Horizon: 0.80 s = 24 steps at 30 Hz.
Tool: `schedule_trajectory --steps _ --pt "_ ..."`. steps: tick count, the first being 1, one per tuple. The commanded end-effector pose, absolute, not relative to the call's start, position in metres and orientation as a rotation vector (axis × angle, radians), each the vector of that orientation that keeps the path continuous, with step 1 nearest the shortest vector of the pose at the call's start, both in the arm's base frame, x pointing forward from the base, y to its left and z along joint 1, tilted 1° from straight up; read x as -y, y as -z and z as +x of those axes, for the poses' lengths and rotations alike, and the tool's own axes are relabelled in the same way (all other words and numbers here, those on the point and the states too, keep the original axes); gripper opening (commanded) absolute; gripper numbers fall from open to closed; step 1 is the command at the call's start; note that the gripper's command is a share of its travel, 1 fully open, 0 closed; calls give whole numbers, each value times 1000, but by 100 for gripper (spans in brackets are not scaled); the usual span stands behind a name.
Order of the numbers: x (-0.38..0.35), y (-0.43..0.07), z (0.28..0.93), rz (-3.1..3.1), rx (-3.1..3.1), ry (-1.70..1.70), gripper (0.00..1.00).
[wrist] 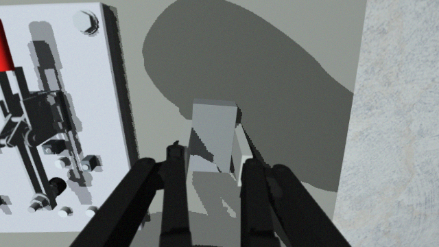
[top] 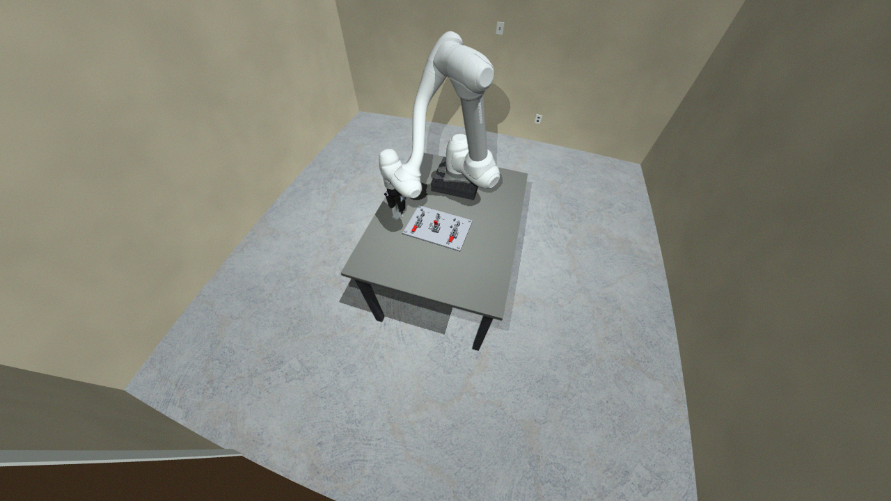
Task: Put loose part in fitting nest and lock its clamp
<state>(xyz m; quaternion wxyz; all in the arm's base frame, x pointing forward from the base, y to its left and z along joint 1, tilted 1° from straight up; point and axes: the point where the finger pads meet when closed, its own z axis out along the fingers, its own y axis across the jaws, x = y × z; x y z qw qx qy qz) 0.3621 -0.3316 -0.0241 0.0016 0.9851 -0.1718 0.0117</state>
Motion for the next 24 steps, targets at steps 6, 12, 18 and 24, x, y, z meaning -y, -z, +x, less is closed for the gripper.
schedule_trajectory --steps 6,12,18,24 --pt "331 24 362 3092 539 -37 10" --pt "331 24 362 3092 539 -37 10" --pt "331 23 362 3092 539 -37 10" --pt "331 16 362 3092 539 -37 10"
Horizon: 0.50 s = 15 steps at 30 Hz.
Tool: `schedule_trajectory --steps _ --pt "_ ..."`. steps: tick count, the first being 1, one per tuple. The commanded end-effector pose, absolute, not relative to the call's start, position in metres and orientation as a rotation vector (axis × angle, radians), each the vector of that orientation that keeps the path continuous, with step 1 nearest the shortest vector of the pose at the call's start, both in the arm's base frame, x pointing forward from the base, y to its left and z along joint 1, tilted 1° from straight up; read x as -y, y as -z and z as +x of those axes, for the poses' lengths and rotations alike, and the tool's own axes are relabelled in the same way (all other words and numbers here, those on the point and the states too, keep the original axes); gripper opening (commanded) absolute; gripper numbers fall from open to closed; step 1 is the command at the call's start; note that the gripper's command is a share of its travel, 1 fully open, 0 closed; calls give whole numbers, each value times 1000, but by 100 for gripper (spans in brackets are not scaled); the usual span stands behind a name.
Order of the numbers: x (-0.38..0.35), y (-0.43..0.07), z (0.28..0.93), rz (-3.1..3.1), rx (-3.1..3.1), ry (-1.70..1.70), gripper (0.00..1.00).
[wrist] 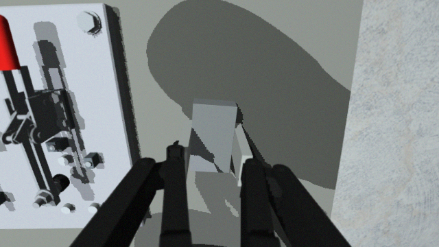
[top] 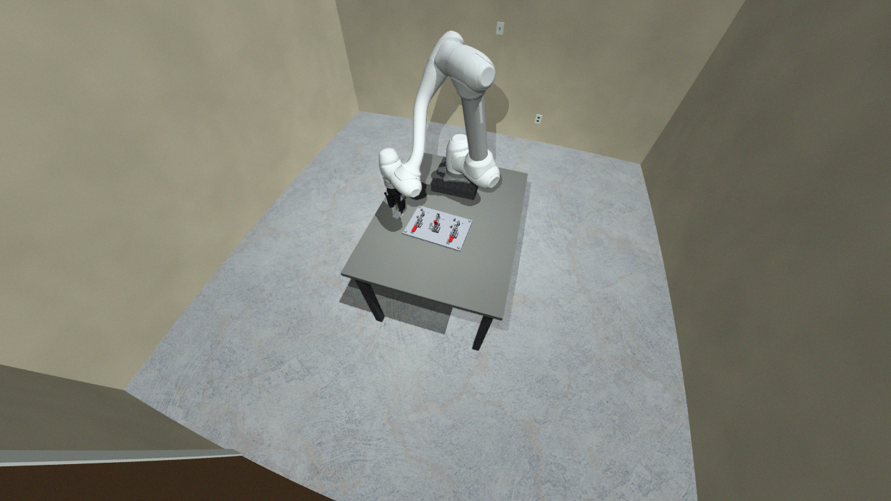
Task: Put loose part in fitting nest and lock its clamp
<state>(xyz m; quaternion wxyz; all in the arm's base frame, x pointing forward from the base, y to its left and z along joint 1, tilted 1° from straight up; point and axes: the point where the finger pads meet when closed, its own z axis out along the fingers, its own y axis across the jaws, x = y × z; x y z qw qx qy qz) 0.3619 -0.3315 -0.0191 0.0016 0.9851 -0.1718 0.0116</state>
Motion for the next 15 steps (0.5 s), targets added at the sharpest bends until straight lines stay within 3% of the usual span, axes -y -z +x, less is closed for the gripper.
schedule_trajectory --steps 1,15 --pt "331 14 362 3092 539 -37 10" --pt "331 -23 361 3092 539 -37 10"
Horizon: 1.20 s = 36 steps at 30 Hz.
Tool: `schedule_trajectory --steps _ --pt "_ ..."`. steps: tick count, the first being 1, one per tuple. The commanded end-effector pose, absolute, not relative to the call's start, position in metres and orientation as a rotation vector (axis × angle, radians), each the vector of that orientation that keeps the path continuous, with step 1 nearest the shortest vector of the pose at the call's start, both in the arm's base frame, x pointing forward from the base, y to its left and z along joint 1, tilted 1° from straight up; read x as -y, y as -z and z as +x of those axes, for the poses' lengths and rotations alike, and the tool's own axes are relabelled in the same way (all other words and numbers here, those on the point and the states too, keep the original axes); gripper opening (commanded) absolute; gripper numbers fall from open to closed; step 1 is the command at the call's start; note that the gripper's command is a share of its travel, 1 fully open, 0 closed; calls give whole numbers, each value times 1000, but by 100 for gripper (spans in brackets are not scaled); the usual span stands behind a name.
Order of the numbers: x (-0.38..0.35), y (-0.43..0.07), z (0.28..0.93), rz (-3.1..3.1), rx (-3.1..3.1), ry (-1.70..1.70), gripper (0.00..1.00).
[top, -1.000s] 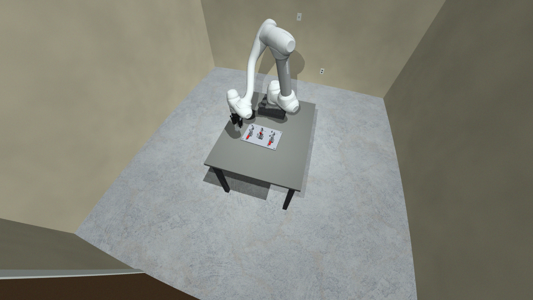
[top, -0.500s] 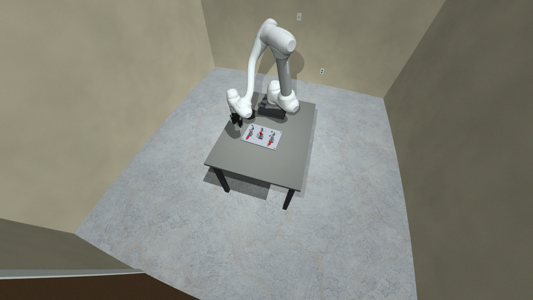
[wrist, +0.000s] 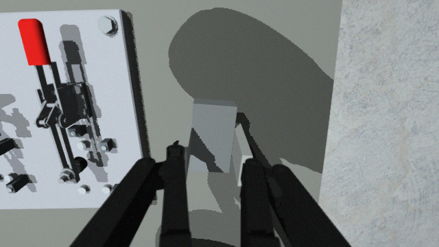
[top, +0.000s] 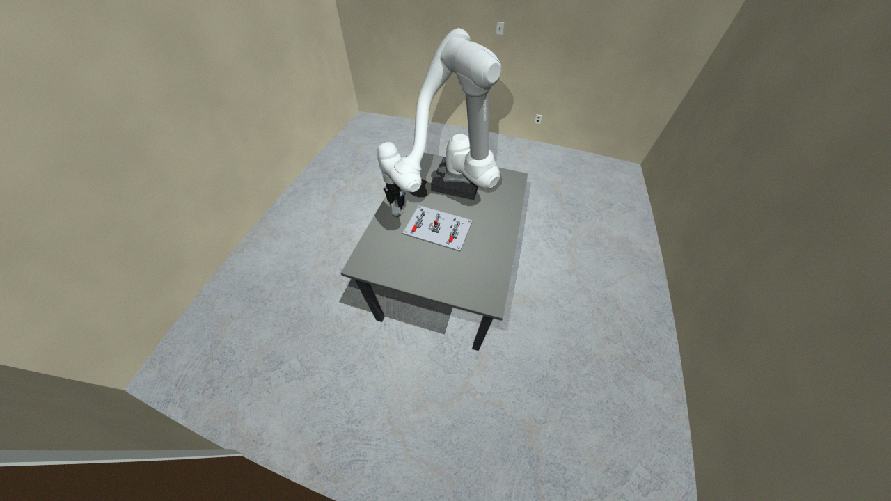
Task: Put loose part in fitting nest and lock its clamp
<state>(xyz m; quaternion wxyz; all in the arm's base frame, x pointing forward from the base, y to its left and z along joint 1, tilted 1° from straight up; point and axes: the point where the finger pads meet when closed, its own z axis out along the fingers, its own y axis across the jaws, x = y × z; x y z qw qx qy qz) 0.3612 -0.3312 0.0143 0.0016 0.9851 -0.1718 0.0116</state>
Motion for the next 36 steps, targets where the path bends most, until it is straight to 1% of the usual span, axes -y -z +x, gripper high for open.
schedule_trajectory --steps 1,9,20,36 --pt "331 -27 361 3092 539 -37 10" --pt "331 -60 360 3092 539 -37 10" --pt "331 -87 360 3092 539 -37 10" --pt "331 -96 359 3092 539 -37 10"
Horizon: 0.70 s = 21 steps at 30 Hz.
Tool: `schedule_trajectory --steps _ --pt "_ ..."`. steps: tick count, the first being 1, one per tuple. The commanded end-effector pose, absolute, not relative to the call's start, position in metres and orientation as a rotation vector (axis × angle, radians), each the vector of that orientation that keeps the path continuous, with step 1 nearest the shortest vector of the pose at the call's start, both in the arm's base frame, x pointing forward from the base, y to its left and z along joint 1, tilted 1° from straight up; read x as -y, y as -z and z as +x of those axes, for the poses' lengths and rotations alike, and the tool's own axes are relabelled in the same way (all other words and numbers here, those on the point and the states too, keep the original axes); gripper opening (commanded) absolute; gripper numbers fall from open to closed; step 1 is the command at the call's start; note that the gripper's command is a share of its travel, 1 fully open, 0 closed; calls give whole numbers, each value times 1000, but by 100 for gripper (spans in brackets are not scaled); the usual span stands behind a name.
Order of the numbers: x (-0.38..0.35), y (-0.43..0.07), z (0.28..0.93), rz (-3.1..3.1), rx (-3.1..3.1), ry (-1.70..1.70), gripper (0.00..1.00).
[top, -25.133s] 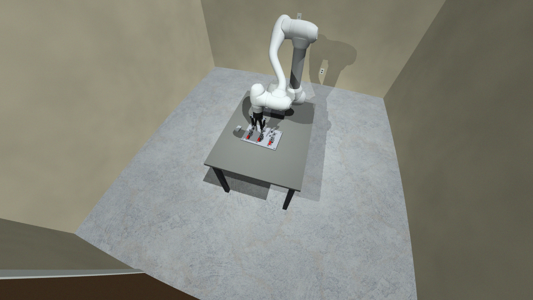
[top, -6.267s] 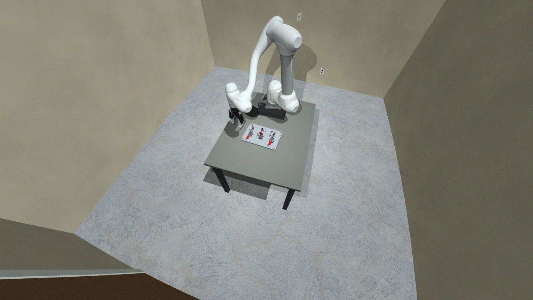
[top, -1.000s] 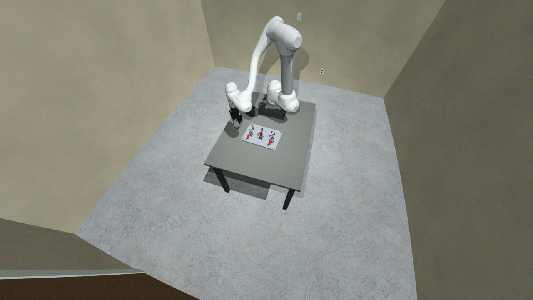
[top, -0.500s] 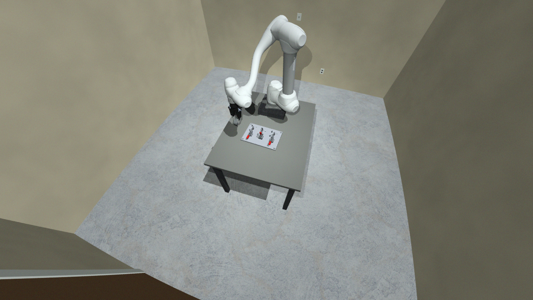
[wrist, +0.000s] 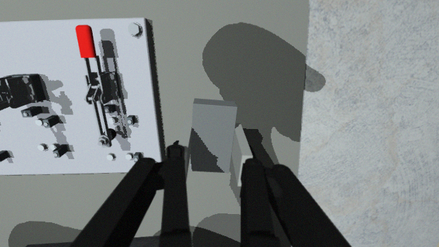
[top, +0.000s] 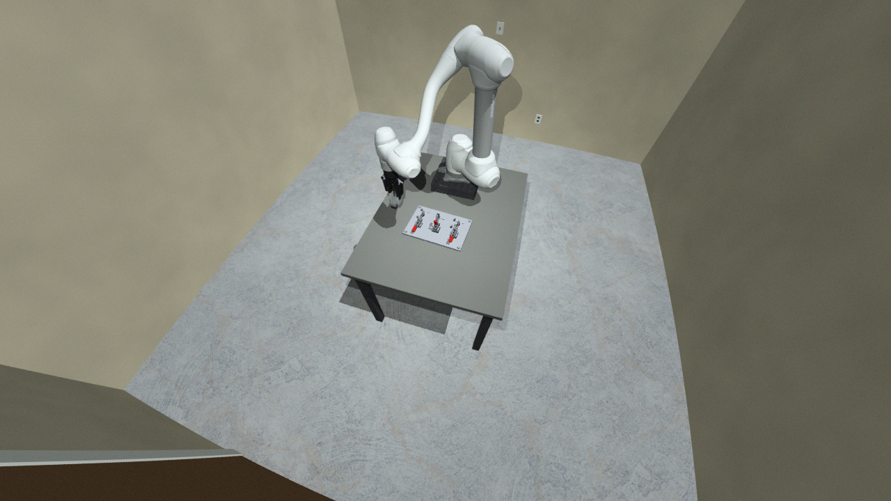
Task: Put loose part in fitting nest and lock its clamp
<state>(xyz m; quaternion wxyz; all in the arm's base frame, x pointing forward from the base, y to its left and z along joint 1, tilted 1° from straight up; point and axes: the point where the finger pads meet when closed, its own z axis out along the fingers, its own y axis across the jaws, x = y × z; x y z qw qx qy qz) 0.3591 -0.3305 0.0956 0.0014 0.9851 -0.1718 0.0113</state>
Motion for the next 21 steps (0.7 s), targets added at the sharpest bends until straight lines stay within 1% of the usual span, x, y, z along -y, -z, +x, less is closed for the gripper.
schedule_trajectory --steps 1,12,21 --pt "331 -96 359 3092 539 -37 10" --pt "331 -96 359 3092 538 -37 10" --pt "331 -96 359 3113 387 -36 10"
